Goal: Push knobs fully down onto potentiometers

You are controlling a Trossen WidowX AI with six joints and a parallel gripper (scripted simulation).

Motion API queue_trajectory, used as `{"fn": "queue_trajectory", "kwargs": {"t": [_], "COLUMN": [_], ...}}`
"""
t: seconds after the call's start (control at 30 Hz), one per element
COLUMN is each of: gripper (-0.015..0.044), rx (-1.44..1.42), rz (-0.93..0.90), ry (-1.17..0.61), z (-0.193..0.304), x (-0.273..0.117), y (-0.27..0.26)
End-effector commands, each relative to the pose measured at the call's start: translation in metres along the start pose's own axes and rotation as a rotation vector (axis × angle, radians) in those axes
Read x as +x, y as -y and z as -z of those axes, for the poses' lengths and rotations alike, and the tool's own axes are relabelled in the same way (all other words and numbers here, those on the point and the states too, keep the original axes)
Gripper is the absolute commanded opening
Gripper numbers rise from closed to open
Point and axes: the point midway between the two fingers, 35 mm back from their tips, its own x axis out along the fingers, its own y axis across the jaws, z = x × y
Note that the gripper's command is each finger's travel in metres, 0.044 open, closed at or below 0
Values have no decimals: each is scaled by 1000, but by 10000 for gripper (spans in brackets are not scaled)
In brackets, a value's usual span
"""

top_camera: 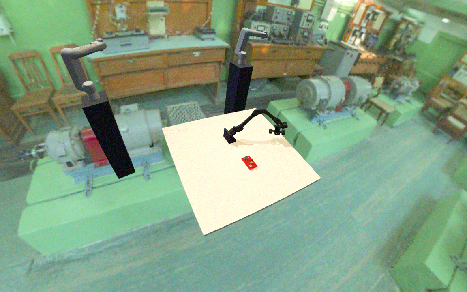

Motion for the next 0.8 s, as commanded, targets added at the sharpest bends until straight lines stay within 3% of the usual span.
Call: {"fn": "queue_trajectory", "kwargs": {"t": [0.0,0.77], "gripper": [0,0], "rx": [77,793], "rz": [5,28], "ry": [-71,-421], "z": [35,254], "x": [-6,-94], "y": [0,-60]}}
